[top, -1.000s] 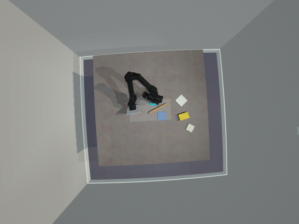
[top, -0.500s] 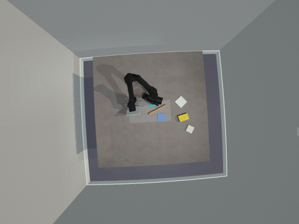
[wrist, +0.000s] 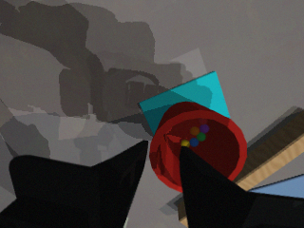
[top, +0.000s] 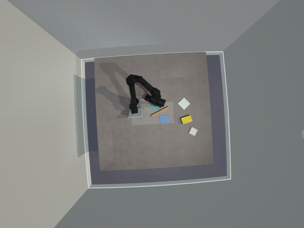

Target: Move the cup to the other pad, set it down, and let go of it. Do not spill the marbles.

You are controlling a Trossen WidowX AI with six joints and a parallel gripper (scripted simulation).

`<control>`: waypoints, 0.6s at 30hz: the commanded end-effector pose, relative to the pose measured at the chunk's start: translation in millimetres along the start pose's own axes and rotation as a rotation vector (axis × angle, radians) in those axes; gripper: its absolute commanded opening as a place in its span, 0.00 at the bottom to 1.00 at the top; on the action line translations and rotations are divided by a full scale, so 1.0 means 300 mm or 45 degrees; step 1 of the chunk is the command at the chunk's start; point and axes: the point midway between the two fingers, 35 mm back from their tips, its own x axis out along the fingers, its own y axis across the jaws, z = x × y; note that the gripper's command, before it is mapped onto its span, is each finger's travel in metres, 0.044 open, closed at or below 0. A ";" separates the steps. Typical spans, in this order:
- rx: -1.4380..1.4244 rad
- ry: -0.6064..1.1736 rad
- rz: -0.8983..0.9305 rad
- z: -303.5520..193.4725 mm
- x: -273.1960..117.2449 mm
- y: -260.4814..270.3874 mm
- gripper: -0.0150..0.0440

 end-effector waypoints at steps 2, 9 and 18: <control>-0.004 0.005 -0.001 -0.001 -0.022 -0.003 0.47; -0.004 0.003 0.000 -0.001 -0.052 -0.002 0.47; 0.001 -0.004 -0.001 0.001 -0.063 0.001 0.60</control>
